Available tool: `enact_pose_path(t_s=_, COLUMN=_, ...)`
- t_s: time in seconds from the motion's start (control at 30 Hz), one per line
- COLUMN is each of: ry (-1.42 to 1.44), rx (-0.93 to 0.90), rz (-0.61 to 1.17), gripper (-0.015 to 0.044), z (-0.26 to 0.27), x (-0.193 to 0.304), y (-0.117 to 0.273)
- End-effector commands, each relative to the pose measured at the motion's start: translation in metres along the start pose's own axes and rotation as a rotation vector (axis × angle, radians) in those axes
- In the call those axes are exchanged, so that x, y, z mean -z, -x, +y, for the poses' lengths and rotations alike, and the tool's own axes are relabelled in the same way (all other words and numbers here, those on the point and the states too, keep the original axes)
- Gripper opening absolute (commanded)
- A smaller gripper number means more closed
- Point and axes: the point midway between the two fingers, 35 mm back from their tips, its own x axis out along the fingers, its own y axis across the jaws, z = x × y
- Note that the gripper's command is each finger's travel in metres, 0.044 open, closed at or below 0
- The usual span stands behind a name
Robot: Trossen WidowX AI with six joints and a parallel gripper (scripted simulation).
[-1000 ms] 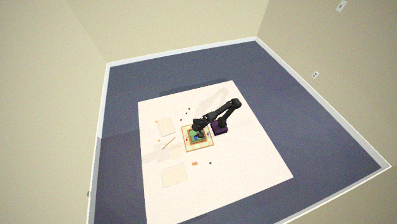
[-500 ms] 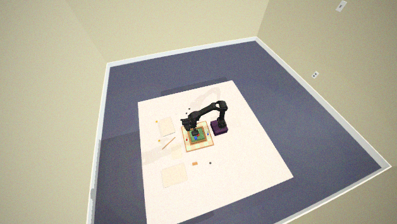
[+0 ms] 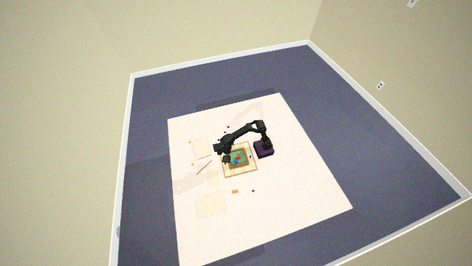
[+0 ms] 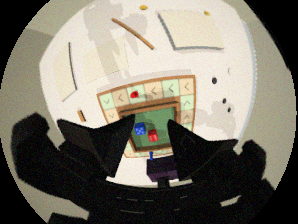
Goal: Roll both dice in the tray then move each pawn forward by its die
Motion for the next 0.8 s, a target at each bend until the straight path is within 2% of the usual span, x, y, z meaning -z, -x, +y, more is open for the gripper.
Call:
enact_pose_path(t_s=0.0, ry=-0.395, rx=0.007, rz=0.046, gripper=0.0200, z=0.044, x=-0.024, y=-0.022)
enact_pose_path(t_s=0.5, ry=-0.395, rx=0.007, rz=0.047, gripper=0.0200, z=0.042, x=-0.022, y=-0.022)
enact_pose_path(t_s=0.77, ry=-0.395, rx=0.007, rz=0.047, gripper=0.0200, z=0.042, x=-0.021, y=-0.038)
